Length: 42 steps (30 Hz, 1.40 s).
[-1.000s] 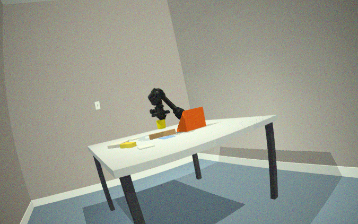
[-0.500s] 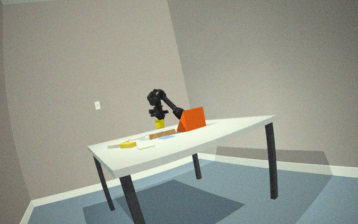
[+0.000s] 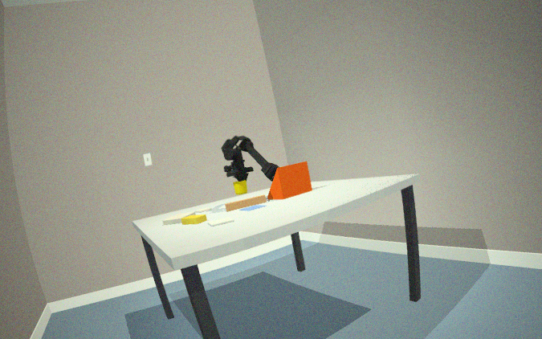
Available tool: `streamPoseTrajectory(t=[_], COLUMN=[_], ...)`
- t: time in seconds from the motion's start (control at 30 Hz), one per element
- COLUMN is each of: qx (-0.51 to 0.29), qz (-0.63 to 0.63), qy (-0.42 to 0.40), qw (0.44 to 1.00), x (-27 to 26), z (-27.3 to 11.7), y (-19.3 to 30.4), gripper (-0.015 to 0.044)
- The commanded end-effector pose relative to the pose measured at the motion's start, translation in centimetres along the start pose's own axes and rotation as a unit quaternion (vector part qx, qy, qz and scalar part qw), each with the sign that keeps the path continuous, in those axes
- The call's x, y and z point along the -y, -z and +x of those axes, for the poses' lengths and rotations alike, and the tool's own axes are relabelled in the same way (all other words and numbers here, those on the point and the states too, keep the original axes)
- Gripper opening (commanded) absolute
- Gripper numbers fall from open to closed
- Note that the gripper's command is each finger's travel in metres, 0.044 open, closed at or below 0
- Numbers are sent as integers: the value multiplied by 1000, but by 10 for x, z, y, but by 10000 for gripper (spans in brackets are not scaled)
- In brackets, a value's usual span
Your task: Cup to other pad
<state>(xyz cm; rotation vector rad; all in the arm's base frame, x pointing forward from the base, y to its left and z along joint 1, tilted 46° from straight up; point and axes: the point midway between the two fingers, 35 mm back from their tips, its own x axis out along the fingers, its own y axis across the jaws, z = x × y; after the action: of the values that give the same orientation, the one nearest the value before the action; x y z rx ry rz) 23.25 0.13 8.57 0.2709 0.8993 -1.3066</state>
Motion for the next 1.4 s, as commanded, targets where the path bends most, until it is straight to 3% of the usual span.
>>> streamPoseTrajectory(t=[0.0, 1.37], qx=[3, 4], qz=[-3, -4], qy=[1, 1], qw=[1000, 1000], x=[7, 44], z=[0, 13], y=[-8, -51], gripper=[0, 0])
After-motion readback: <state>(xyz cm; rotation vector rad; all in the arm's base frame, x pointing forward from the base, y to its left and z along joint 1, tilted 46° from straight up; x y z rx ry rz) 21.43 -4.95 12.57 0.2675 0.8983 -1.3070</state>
